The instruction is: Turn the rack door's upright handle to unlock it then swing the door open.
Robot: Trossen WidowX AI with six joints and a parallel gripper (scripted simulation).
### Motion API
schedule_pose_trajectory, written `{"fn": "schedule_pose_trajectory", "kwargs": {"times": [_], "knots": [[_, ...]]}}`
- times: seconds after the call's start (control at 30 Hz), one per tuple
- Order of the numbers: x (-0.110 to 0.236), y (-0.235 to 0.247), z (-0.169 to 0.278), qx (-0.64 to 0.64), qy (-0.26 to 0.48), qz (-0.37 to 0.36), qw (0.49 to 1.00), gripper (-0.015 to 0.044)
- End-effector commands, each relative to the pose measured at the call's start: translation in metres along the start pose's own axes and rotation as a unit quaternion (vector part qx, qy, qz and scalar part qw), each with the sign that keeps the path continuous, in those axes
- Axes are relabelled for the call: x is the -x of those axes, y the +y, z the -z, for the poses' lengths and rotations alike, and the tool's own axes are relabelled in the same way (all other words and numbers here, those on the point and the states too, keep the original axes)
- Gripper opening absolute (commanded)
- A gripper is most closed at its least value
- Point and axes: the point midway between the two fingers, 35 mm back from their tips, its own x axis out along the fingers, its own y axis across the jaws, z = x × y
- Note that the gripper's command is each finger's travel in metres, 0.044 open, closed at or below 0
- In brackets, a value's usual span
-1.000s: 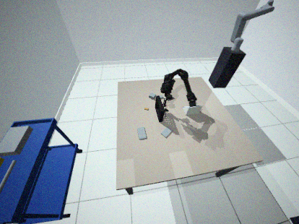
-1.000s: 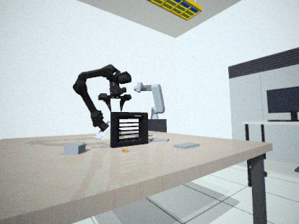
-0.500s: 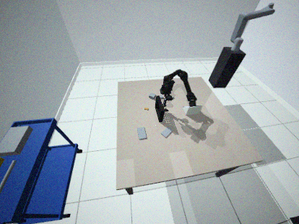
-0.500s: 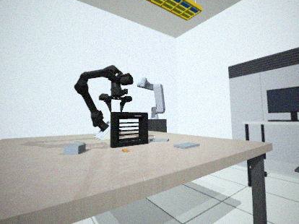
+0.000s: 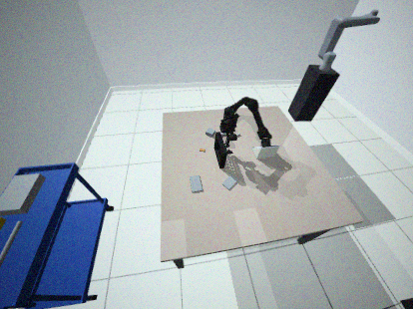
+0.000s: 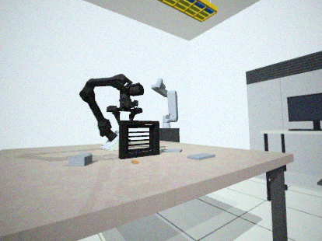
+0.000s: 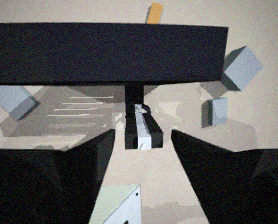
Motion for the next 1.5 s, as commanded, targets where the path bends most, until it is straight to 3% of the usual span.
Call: {"fn": "schedule_pose_trajectory", "kwargs": {"times": [0.0,0.6,0.83,1.27,1.47], "knots": [[-0.006,0.001,0.001,0.006,0.007,-0.002,1.0,0.0289],[-0.033,0.0,0.002,0.018,0.031,-0.01,0.999,0.0289],[-0.033,0.0,0.002,0.018,0.031,-0.01,0.999,0.0106],[-0.033,0.0,0.002,0.018,0.031,-0.01,0.999,0.0019],[-0.033,0.0,0.002,-0.018,0.031,-0.008,0.999,0.0018]]}}
